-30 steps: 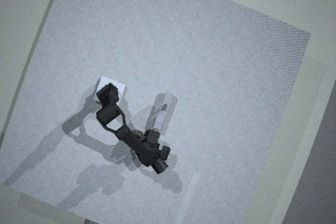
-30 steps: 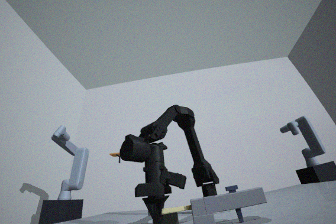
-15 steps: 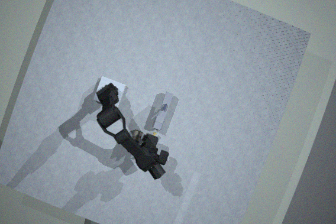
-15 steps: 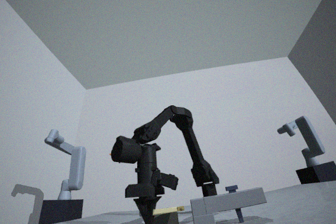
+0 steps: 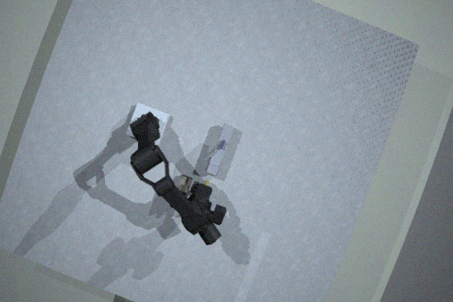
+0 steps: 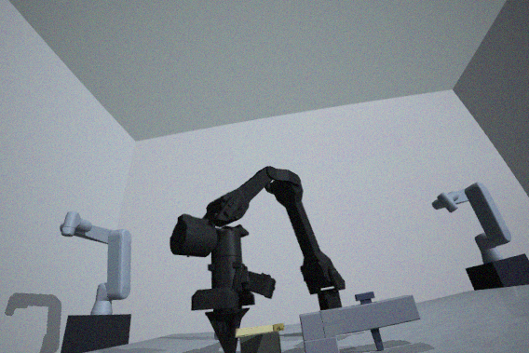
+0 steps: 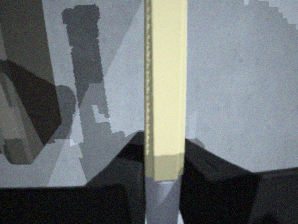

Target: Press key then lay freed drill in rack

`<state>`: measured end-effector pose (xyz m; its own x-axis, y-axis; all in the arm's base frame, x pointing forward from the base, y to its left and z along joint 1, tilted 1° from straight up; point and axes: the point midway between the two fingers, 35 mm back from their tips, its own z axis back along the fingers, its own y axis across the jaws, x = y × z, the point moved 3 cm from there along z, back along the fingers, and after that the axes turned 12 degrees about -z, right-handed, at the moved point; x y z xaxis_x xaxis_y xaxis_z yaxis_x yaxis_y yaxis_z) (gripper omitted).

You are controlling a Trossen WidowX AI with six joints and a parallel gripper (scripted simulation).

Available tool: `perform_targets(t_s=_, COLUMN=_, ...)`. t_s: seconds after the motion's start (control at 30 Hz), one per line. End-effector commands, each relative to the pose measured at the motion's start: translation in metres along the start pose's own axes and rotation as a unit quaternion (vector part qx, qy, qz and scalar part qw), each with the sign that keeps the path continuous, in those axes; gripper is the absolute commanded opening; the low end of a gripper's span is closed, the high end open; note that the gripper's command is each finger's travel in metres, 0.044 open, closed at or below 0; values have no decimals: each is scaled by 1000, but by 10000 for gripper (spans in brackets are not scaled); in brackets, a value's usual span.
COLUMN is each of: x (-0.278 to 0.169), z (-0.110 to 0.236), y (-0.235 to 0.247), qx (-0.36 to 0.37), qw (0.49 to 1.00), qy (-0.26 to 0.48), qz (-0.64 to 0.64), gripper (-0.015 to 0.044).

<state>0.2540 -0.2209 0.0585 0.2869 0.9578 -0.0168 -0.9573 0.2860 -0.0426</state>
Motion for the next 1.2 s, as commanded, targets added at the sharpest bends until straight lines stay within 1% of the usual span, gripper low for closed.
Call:
perform_targets(t_s=0.0, x=0, z=3, y=0, qx=-2, qw=1000, qy=-1, qz=3, gripper=0)
perform_targets(t_s=1.17, x=0, z=18, y=3, qx=-2, qw=1000, qy=-1, qz=3, gripper=0)
